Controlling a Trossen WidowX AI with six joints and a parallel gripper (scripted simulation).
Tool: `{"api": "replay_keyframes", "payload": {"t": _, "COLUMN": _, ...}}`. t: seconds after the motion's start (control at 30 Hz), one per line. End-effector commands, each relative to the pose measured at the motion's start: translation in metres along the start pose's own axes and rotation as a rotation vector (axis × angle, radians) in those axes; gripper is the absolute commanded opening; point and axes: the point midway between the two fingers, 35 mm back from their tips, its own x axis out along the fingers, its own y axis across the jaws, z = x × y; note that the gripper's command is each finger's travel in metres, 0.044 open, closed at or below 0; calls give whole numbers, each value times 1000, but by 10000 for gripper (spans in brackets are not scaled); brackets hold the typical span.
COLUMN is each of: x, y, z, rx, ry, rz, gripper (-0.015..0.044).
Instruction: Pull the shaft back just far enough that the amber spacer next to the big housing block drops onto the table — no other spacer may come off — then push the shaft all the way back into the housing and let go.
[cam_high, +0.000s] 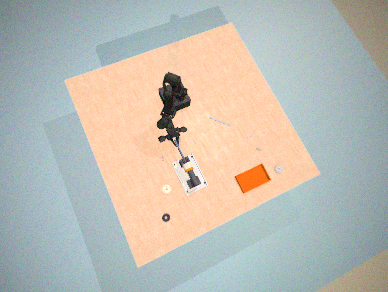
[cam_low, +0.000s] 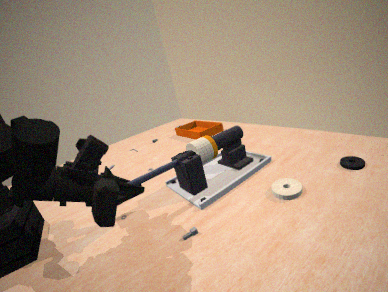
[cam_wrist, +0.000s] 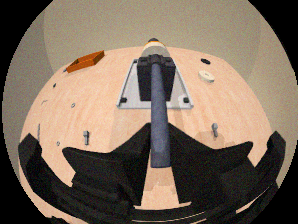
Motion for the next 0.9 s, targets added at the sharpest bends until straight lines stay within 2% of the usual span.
{"api": "replay_keyframes", "payload": {"t": 0.0, "x": -1, "y": 0, "z": 0, "rx": -2, "ry": -1, "rz": 0, "gripper": 0}}
{"api": "replay_keyframes", "payload": {"t": 0.87, "x": -3, "y": 0, "z": -2, "rx": -2, "ry": -1, "rz": 0, "gripper": 0}}
